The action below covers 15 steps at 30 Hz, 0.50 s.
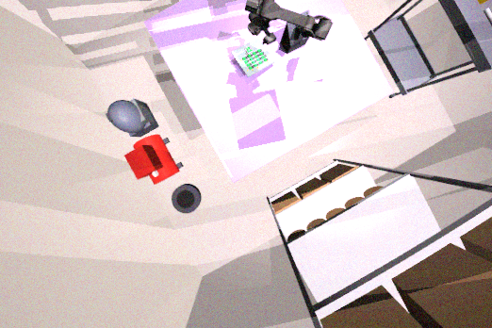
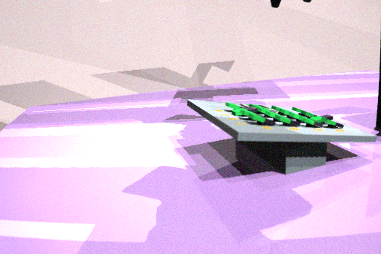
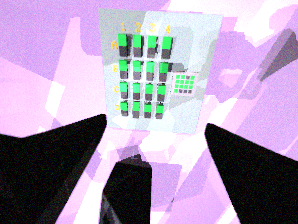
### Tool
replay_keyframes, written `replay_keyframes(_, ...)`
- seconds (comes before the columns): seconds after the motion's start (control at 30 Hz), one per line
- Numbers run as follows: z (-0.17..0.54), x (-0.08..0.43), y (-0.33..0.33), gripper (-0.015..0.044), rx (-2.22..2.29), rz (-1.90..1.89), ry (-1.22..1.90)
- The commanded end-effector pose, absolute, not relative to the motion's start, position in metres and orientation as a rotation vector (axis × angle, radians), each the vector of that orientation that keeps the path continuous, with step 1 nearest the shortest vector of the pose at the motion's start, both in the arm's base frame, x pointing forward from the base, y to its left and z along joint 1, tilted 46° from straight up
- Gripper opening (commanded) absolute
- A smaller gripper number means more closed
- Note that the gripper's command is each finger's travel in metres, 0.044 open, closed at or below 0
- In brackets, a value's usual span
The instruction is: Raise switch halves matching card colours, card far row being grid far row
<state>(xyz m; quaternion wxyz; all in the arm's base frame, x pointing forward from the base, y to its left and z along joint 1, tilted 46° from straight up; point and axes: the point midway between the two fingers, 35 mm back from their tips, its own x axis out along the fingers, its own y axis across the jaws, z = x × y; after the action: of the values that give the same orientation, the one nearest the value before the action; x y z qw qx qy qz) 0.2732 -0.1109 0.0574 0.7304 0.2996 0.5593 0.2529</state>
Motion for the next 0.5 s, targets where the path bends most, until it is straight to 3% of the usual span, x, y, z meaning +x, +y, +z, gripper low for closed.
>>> replay_keyframes(0.0,0.056,0.273,-0.110,0.0374,0.659,0.556,1.231)
replay_keyframes(0.47,-0.008,0.246,-0.026,0.0006,0.645,0.548,1.208)
